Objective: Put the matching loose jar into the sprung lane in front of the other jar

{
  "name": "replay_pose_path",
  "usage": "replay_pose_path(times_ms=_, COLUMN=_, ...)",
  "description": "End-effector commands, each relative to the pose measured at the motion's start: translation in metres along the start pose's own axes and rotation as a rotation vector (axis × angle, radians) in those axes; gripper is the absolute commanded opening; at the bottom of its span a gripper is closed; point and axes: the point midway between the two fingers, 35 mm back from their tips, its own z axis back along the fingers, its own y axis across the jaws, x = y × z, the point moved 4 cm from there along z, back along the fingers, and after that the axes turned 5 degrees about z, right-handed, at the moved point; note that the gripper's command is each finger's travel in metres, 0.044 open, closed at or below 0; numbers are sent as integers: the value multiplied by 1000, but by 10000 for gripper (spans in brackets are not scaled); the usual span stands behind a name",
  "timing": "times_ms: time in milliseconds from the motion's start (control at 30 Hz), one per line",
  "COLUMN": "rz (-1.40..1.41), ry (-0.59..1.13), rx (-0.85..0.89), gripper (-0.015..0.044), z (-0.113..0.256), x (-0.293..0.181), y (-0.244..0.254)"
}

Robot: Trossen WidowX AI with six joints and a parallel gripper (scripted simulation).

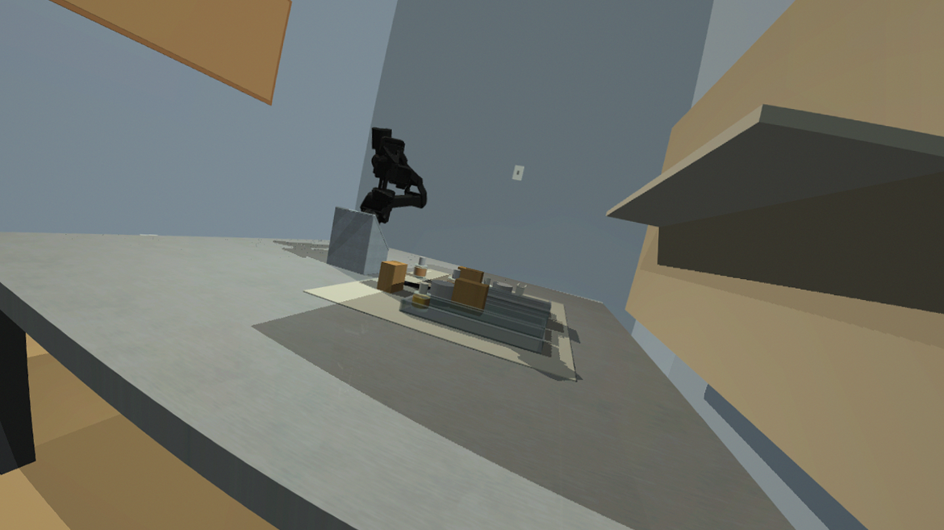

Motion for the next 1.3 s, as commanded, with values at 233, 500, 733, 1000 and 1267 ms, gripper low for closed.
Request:
replay_pose_path(times_ms=233, rz=-354, ry=-114, rx=512, gripper=440, z=-28, x=79, y=33)
replay_pose_path(times_ms=500, rz=-545, ry=100, rx=912, gripper=440, z=-27, x=129, y=80)
replay_pose_path(times_ms=733, rz=-630, ry=383, rx=1145, gripper=440, z=-8, x=168, y=120)
replay_pose_path(times_ms=1000, rz=-639, ry=444, rx=1174, gripper=440, z=-3, x=174, y=130)
replay_pose_path(times_ms=1267, rz=-639, ry=443, rx=1176, gripper=440, z=-12, x=175, y=158)
